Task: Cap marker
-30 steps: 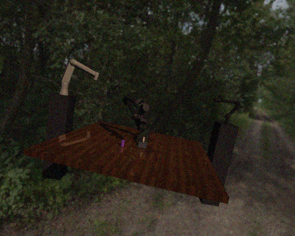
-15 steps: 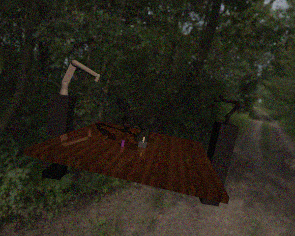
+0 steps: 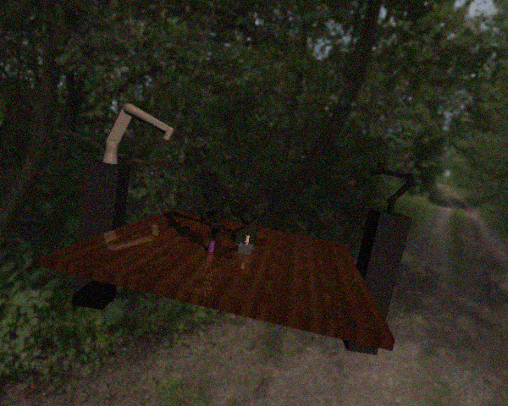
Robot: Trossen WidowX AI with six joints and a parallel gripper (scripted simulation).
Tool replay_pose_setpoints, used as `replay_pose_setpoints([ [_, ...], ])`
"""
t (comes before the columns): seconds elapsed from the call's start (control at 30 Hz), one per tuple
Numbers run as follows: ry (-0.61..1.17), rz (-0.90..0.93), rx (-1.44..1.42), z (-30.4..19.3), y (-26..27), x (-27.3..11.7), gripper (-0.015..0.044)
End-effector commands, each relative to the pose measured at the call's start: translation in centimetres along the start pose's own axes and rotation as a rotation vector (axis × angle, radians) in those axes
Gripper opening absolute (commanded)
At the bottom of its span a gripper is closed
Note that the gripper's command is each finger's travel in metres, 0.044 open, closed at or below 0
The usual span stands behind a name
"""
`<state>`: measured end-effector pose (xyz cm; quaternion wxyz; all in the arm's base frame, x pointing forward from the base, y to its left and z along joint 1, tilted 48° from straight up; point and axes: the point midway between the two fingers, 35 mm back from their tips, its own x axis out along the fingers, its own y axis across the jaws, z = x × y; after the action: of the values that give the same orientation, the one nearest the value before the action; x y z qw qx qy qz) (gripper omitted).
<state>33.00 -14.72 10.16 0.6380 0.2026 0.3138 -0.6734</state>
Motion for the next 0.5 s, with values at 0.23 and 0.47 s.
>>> replay_pose_setpoints([
  [0.23,-0.005,0.003,-0.008,0.0,0.1,1.6,0.0249],
  [0.47,-0.005,0.003,-0.007,0.1,0.1,2.7,0.0249],
])
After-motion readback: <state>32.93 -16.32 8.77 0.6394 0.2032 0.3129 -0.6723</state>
